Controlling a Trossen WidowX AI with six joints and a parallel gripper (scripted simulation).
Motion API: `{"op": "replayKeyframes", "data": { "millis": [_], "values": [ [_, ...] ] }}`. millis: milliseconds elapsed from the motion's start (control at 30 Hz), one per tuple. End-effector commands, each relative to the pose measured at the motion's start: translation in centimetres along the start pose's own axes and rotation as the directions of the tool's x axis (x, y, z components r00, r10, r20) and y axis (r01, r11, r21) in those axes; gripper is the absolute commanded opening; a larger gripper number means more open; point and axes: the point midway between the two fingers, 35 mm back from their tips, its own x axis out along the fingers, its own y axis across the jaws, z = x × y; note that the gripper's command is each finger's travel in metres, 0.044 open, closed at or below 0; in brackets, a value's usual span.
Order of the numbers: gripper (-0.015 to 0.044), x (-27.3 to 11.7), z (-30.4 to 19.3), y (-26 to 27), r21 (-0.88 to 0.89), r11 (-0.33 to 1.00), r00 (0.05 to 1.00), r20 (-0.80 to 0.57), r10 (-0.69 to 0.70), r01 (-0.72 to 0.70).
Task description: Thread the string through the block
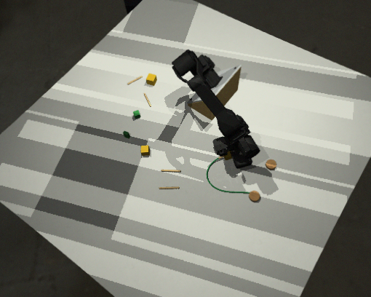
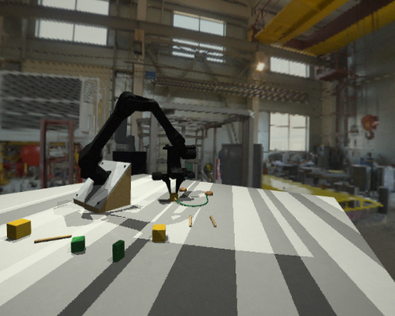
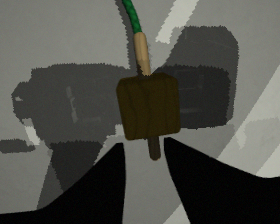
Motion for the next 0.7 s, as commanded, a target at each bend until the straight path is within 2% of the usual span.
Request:
{"op": "replayKeyframes", "data": {
  "millis": [0, 433, 567, 667],
  "values": [
    [0.0121, 0.92, -0.11, -0.43, -0.012, 1.0, 1.0, 0.006, -0.015, 0.015],
    [0.0121, 0.95, -0.11, -0.43, -0.012, 1.0, 1.0, 0.006, -0.015, 0.015],
    [0.0016, 0.77, -0.1, -0.35, -0.005, 1.0, 1.0, 0.001, -0.011, 0.011],
    [0.0, 0.77, -0.1, -0.35, -0.005, 1.0, 1.0, 0.001, -0.011, 0.011]
  ]
}}
